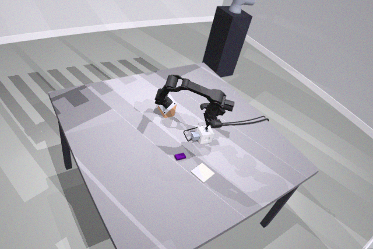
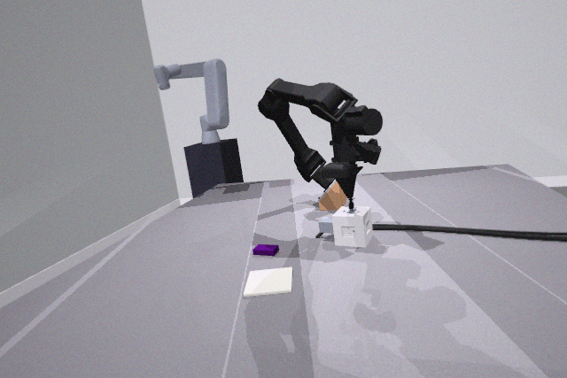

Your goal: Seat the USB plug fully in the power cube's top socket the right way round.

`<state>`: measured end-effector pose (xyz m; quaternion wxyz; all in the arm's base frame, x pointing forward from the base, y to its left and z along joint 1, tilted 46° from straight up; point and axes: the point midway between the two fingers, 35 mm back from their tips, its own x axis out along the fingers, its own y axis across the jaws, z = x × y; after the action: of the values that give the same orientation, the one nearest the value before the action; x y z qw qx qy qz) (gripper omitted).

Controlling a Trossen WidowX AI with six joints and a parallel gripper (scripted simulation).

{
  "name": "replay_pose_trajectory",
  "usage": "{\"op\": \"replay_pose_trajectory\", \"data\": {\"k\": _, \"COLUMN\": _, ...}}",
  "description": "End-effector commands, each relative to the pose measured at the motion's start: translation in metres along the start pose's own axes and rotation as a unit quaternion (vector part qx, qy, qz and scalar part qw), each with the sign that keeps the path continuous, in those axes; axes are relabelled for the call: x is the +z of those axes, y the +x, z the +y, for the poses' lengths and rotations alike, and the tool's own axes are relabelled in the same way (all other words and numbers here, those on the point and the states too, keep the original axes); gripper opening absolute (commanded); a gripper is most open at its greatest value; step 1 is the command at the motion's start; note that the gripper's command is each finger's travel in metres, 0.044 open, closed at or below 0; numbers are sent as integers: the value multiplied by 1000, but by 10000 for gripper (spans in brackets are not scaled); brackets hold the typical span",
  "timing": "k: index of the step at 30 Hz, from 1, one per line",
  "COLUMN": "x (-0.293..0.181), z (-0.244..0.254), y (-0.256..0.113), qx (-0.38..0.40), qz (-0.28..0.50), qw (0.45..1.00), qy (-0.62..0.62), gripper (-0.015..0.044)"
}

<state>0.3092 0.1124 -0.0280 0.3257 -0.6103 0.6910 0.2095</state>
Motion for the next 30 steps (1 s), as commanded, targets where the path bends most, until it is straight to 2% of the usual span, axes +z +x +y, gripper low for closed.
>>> {"op": "replay_pose_trajectory", "data": {"k": 1, "x": 0, "z": -1, "y": 1, "qx": -3, "qz": 1, "qw": 1000, "qy": -2, "gripper": 0}}
{"op": "replay_pose_trajectory", "data": {"k": 30, "x": 0, "z": -1, "y": 4, "qx": -3, "qz": 1, "qw": 1000, "qy": -2, "gripper": 0}}
